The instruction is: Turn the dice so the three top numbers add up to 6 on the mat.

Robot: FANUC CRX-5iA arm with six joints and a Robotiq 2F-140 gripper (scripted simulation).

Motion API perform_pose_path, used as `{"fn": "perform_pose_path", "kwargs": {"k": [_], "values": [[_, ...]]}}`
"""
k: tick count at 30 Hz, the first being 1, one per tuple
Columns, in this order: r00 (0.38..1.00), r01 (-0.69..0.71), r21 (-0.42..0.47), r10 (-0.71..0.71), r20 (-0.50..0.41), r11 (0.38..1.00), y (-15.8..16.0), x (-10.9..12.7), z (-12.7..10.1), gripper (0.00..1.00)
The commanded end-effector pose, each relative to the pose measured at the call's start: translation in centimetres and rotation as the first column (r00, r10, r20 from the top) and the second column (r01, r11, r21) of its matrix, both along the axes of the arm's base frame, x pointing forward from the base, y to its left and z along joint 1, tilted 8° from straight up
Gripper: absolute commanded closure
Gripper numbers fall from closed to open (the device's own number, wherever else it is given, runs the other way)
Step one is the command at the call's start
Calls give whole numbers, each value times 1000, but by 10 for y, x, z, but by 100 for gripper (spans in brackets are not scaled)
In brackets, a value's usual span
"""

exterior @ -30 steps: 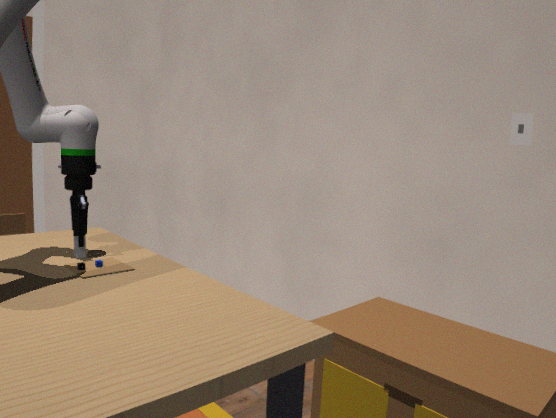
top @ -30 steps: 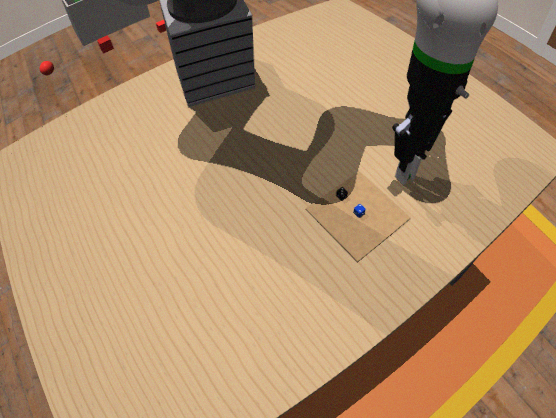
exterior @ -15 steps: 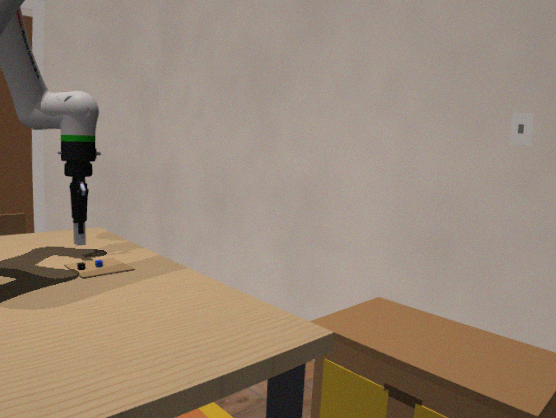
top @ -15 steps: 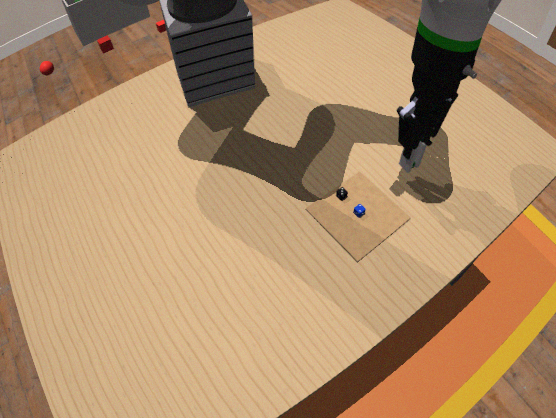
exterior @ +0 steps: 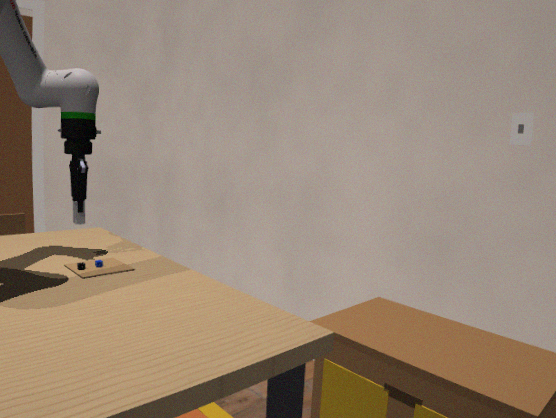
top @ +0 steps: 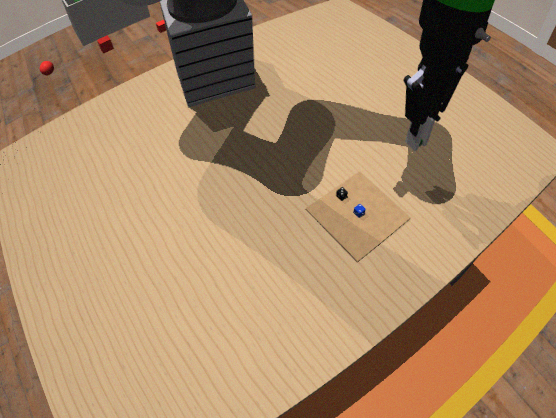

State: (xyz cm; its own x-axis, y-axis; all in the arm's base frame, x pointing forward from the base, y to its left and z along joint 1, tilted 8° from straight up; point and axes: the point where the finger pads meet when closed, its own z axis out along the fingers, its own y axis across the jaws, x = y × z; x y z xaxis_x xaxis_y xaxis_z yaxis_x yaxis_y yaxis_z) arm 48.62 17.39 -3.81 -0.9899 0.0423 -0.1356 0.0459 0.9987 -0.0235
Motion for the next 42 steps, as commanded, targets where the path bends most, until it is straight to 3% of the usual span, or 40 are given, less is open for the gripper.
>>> {"fn": "perform_pose_path", "kwargs": {"k": [1,13,24,32,34,39,41,42], "values": [[1000,0,0,0,0,1000,0,0,1,93],[1000,25,4,-25,1,1000,0,0,1,93],[978,209,29,-209,3,977,-4,3,1,93],[891,454,65,-454,-1,889,-9,6,2,93],[844,535,77,-536,-5,841,-11,7,2,93],[798,601,88,-603,-10,795,-12,8,2,93],[717,695,103,-697,-18,712,-15,9,3,93],[711,700,104,-703,-18,706,-15,10,3,93]]}}
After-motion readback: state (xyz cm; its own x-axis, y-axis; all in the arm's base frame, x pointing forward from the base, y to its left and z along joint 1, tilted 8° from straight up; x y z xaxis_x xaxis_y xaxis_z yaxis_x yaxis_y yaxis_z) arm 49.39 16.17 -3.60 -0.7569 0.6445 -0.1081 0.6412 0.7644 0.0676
